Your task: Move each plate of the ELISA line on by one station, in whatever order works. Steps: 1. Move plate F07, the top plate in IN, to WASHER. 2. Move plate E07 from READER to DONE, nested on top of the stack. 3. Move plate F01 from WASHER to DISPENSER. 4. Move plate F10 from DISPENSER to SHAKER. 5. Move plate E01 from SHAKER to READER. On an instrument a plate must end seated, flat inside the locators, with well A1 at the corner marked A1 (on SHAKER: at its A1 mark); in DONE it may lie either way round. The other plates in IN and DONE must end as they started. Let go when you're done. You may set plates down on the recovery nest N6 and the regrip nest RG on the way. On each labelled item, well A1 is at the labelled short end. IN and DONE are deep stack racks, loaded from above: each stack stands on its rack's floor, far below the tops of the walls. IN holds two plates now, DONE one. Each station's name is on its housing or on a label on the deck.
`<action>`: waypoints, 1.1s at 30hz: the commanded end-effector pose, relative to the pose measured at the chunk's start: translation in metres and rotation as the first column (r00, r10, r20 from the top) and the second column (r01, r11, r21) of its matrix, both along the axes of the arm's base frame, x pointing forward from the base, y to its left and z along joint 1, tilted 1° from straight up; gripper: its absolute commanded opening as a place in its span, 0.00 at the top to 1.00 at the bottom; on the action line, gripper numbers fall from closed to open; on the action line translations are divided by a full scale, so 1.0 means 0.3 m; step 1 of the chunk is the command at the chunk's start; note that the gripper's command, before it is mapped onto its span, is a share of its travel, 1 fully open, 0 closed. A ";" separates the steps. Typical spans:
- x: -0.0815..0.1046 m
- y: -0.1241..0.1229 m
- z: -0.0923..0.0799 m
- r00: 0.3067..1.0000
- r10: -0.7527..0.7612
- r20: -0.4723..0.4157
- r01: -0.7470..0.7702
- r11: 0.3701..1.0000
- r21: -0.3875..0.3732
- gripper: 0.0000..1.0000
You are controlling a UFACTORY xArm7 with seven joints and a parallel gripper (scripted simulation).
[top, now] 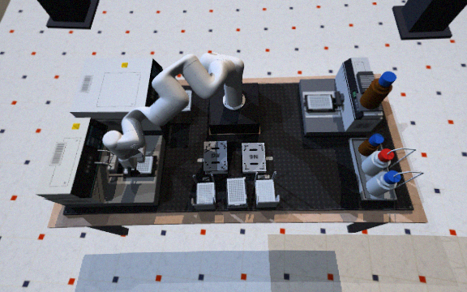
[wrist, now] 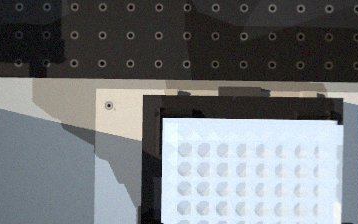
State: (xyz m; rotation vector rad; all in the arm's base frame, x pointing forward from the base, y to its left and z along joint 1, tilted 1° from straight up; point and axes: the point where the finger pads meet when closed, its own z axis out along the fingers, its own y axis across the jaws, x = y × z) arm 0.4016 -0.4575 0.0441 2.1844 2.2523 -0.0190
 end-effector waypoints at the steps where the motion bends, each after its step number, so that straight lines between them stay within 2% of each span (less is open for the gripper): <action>1: 0.003 -0.005 0.010 1.000 0.000 0.004 0.000 1.000 -0.005 1.00; 33: 0.003 -0.006 -0.006 1.000 0.000 0.004 0.000 1.000 -0.005 1.00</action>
